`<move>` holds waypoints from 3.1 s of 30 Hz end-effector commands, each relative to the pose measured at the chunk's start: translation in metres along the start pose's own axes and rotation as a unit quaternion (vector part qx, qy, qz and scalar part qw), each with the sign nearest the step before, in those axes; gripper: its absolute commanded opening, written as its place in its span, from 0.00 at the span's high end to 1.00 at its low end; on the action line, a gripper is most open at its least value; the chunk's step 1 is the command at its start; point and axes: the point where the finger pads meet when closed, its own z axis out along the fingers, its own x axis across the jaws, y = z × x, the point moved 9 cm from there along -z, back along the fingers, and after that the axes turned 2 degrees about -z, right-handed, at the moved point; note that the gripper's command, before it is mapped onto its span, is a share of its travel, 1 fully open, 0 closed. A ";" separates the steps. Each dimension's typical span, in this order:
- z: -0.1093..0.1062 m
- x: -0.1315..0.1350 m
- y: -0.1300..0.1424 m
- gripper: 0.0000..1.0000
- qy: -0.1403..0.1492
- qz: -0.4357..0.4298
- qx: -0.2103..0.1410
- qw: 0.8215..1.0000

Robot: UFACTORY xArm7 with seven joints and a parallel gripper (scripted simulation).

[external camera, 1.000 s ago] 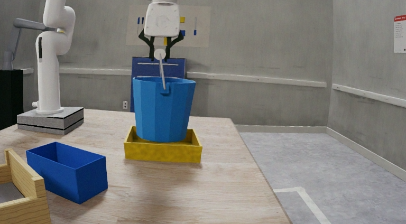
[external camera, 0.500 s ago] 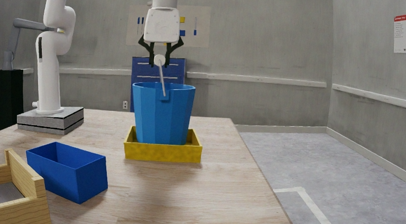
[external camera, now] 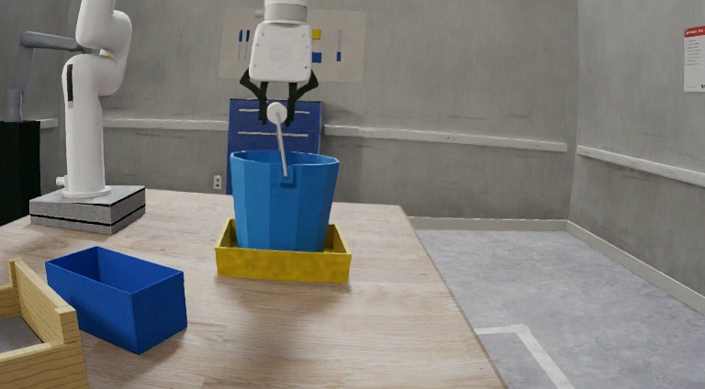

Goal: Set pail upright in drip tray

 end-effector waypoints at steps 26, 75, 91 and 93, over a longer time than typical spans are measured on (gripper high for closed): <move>0.009 0.002 0.001 1.00 0.003 0.000 -0.002 1.000; 0.009 0.002 0.001 0.00 0.003 0.000 -0.002 1.000; 0.008 0.002 0.001 0.00 0.003 0.000 -0.002 1.000; 0.007 0.002 0.001 0.00 0.003 0.000 -0.002 1.000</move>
